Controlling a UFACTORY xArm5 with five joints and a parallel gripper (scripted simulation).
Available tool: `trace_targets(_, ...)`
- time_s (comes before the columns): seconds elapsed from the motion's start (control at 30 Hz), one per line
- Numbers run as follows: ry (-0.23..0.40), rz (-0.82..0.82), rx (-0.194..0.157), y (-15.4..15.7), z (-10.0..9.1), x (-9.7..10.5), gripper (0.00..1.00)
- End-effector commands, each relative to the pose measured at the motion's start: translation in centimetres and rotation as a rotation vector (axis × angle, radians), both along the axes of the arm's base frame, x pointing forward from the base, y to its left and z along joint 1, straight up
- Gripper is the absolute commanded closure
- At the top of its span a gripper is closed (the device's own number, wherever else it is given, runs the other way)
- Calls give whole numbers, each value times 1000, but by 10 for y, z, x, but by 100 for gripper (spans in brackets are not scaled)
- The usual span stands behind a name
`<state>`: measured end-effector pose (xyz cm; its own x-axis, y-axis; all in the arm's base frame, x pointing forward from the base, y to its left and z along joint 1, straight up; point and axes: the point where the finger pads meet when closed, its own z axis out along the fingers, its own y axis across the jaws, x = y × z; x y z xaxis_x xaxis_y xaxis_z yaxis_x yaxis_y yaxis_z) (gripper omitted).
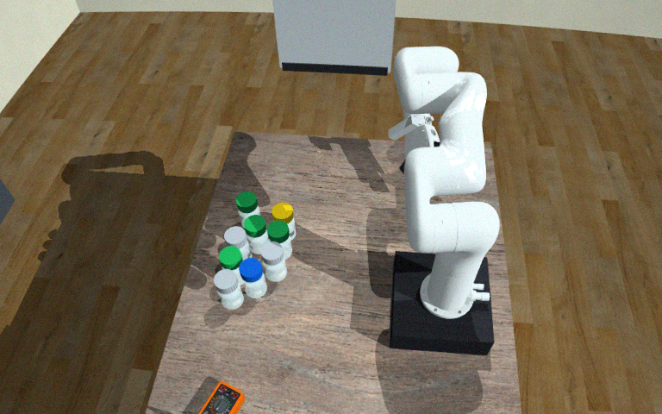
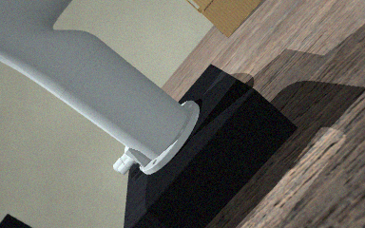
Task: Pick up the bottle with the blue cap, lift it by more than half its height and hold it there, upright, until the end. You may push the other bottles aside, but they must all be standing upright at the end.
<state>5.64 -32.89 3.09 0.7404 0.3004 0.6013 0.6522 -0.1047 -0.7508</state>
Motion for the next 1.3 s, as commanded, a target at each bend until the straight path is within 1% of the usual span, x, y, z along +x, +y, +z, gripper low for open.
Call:
trace_targets(0.0, 0, 0, -3, -1, 1, 0, 0)
trace_targets(0.53, 0, 0, -3, -1, 1, 0, 0)
trace_targets(0.57, 0, 1, -4, -1, 1, 1, 21)
trace_targets(0.73, 4, 15, -25, -4, 4, 7, 21)
trace_targets(0.83, 8, 31, -48, -7, 7, 14, 21)
trace_targets(0.93, 13, 52, -80, -11, 11, 24, 21)
trace_targets(1.0, 17, 69, -106, -14, 14, 32, 21)
trace_targets(1.03, 20, 88, -136, -17, 19, 41, 21)
trace_targets(1.1, 20, 88, -136, -17, 19, 41, 21)
trace_targets(1.13, 22, 108, -169, -20, 24, 52, 21)
trace_targets(1.27, 24, 147, -234, -25, 34, 74, 21)
